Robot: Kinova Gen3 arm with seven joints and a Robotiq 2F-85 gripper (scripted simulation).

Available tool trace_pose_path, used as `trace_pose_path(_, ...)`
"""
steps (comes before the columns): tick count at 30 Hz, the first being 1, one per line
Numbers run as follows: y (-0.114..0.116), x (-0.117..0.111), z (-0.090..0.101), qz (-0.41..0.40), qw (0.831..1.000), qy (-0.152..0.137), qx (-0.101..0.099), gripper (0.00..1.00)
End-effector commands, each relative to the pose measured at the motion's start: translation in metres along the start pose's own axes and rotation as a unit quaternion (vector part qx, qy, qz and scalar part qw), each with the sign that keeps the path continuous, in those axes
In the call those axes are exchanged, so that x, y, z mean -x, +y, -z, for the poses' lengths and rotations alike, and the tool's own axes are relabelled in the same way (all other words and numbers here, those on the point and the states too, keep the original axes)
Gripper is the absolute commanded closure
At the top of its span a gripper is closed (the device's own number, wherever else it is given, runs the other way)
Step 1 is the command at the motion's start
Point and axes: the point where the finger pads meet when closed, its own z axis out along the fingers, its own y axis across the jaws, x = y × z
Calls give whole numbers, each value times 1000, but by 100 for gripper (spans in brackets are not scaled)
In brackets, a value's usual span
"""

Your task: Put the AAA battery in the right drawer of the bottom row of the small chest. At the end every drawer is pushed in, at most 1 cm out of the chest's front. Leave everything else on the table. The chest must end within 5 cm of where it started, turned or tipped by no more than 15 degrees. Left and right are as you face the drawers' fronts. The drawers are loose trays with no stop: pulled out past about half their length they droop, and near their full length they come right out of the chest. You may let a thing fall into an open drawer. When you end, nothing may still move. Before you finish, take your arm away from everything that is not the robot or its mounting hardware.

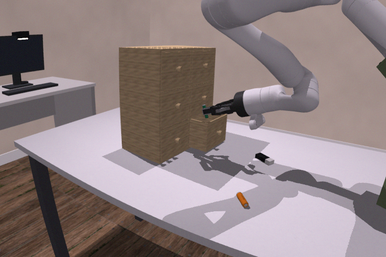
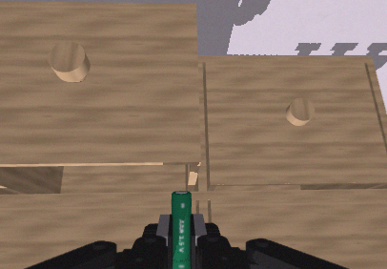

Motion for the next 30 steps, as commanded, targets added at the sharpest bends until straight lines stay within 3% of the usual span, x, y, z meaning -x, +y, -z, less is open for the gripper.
trace_pose_path(1,-7,1,-2,3,1000,0,-3,95)
trace_pose_path(30,-28,5,-15,3,1000,0,-3,95)
